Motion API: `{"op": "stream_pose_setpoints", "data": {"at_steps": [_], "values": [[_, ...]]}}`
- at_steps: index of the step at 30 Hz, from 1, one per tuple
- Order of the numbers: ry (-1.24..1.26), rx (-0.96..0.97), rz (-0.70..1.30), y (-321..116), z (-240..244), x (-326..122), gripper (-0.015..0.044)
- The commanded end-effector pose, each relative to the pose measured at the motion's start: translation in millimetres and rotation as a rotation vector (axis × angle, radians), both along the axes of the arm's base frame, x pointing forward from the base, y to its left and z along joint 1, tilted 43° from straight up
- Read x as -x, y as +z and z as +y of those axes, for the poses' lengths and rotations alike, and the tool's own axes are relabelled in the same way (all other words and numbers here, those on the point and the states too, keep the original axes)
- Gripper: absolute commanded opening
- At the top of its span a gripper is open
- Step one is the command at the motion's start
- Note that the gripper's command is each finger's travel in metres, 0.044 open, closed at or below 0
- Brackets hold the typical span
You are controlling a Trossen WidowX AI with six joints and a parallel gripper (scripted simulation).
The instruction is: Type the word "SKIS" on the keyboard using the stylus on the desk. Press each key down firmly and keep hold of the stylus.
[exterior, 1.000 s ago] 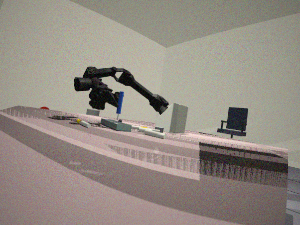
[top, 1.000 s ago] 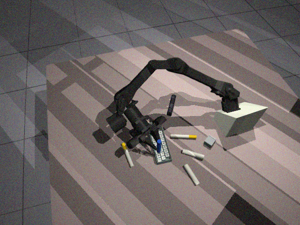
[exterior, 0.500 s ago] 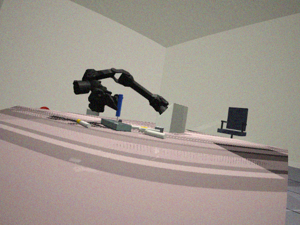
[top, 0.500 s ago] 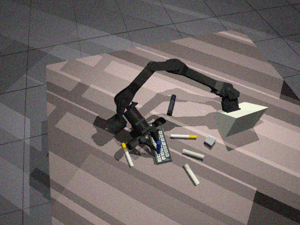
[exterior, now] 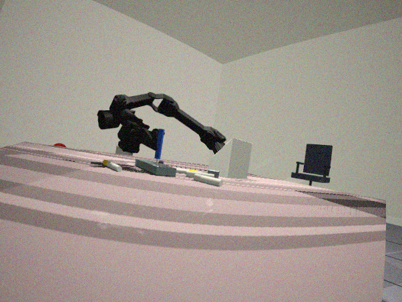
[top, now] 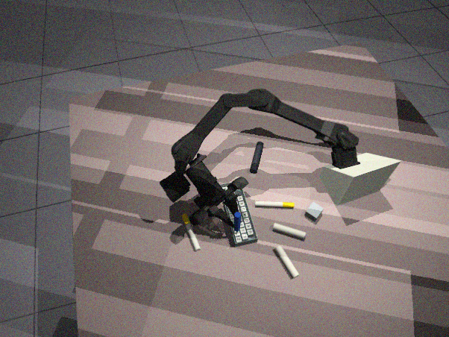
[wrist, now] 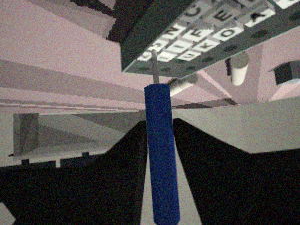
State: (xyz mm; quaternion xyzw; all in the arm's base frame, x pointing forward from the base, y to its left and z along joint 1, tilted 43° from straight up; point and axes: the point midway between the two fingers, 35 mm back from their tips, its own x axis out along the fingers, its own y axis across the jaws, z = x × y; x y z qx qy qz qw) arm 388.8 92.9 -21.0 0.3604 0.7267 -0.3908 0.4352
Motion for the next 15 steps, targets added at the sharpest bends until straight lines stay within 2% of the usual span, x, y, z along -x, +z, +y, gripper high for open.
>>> {"op": "stream_pose_setpoints", "data": {"at_steps": [1, 15], "values": [[0.007, 0.001, -0.002, -1.4, -1.6, -0.2, 0.0081], [0.007, 0.001, -0.002, -6.1, -5.9, -1.0, 0.0081]]}}
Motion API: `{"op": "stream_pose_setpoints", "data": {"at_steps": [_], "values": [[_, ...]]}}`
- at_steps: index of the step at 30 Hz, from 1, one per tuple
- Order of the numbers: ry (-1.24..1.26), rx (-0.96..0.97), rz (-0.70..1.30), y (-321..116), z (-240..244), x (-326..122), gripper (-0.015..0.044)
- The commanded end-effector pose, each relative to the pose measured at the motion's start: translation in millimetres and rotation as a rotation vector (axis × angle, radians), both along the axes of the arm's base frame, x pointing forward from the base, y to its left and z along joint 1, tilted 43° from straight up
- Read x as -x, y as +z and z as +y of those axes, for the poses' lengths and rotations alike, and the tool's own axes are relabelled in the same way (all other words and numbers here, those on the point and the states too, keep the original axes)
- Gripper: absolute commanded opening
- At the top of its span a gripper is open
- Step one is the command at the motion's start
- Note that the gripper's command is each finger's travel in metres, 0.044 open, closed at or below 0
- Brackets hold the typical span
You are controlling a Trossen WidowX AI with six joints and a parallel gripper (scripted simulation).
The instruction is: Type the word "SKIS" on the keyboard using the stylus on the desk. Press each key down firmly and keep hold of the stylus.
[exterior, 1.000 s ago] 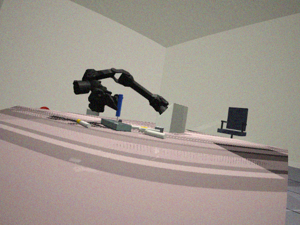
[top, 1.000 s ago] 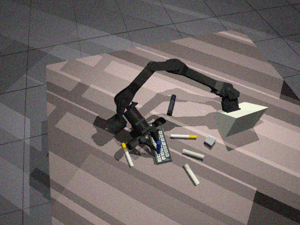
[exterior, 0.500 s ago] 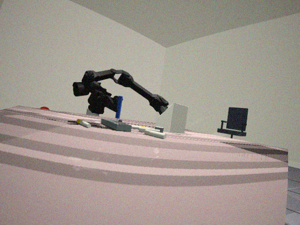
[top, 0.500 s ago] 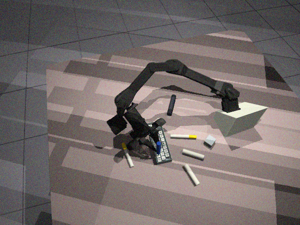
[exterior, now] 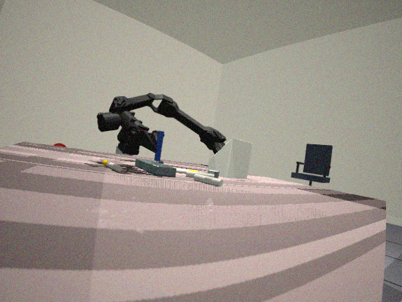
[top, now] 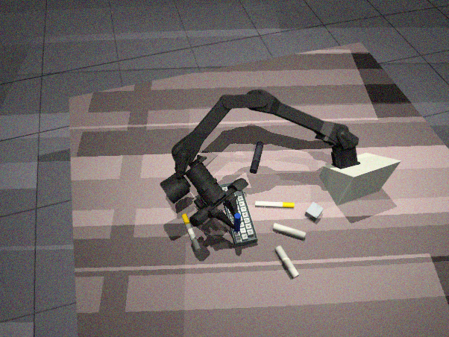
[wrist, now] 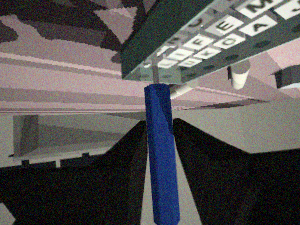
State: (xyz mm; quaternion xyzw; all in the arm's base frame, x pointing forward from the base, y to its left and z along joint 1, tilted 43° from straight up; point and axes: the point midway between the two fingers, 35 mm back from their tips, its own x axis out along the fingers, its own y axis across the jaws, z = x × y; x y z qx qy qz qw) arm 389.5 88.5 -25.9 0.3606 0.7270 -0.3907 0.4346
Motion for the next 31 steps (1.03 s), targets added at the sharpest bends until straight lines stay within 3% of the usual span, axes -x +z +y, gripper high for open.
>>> {"op": "stream_pose_setpoints", "data": {"at_steps": [1, 16, 31], "values": [[0.007, 0.002, -0.003, -0.6, -0.9, -0.2, 0.0081], [0.007, 0.0, -0.002, 26.8, 24.2, 6.2, 0.0081], [0.016, 0.001, -0.005, 26.1, 23.8, 6.3, 0.0081]]}}
